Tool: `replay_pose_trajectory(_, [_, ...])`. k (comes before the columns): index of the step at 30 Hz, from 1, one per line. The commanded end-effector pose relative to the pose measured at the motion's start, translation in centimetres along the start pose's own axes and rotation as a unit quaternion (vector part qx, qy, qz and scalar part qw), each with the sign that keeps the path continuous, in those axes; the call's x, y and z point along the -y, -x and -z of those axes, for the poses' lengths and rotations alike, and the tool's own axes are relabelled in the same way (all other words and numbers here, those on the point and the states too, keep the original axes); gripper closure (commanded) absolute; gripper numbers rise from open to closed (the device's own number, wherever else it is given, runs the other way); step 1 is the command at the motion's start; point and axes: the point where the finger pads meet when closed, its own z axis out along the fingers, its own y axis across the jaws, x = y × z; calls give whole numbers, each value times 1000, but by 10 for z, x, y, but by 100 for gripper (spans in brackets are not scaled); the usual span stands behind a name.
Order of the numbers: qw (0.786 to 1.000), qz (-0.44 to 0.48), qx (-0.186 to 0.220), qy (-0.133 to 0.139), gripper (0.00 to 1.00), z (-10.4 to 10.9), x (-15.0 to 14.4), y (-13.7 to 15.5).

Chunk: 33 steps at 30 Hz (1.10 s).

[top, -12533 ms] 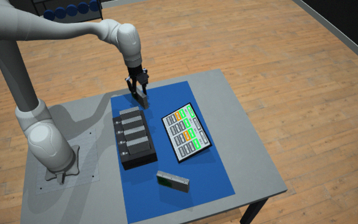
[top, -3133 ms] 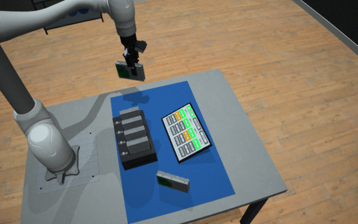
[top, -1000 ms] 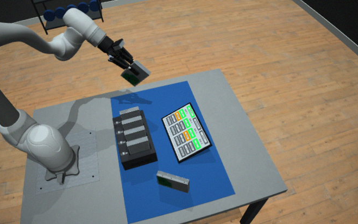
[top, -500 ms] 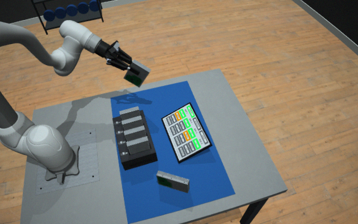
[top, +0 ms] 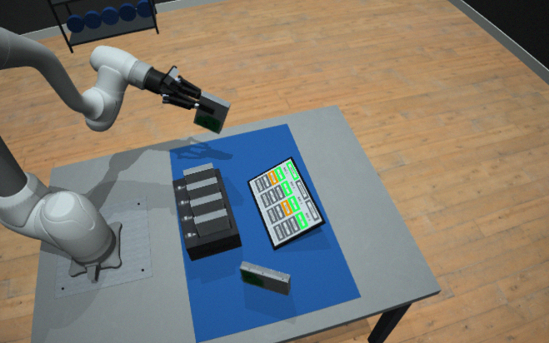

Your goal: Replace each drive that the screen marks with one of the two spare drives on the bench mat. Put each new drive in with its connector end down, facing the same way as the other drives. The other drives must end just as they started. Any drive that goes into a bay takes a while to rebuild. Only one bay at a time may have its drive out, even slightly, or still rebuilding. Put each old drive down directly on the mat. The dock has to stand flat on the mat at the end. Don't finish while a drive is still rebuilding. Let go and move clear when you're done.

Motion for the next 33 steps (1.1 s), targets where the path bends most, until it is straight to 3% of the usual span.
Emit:
replay_pose_trajectory(1, [1000,0,-8,1,90,0,0,0])
replay_pose_trajectory(19, [984,0,-180,2,90,-1,0,0])
replay_pose_trajectory(33, [981,0,-194,0,90,0,0,0])
